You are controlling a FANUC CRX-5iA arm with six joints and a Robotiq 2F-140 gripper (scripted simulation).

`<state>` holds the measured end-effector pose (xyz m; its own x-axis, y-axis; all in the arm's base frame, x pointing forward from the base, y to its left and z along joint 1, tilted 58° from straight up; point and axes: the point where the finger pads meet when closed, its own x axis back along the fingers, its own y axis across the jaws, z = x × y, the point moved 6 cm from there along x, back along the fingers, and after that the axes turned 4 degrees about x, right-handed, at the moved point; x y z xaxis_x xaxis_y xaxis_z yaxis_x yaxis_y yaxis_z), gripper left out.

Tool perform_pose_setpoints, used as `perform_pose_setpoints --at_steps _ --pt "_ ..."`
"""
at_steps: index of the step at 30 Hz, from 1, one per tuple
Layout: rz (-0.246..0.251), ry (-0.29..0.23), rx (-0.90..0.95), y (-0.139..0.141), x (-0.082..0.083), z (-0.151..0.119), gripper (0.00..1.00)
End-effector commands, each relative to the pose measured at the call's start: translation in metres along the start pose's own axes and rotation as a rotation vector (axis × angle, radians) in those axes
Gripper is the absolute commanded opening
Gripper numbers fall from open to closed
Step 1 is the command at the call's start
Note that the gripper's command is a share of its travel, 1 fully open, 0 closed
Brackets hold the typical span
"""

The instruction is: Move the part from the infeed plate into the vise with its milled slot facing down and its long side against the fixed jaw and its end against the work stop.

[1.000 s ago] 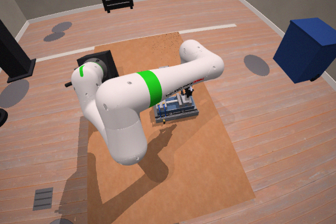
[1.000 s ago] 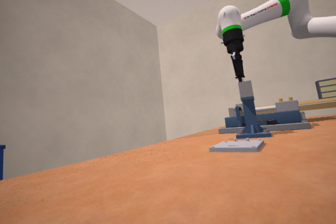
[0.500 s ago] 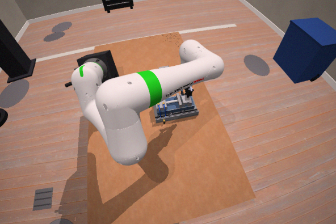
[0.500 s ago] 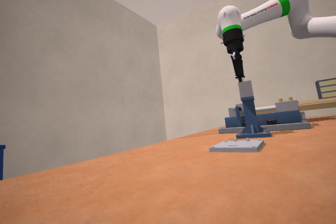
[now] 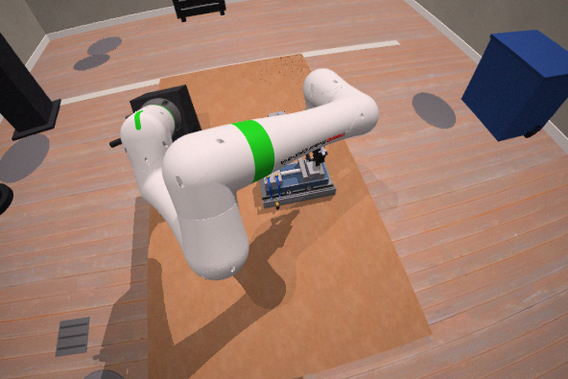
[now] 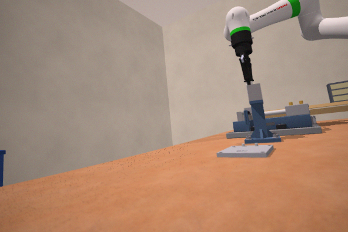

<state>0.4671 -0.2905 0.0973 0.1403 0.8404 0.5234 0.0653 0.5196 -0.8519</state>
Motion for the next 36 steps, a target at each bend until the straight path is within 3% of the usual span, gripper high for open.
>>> perform_pose_setpoints --at_steps 1,36 --pt "0.000 -0.001 0.000 0.000 -0.003 0.000 0.00" --pt "0.000 -0.001 0.000 -0.001 -0.045 -0.002 0.00"
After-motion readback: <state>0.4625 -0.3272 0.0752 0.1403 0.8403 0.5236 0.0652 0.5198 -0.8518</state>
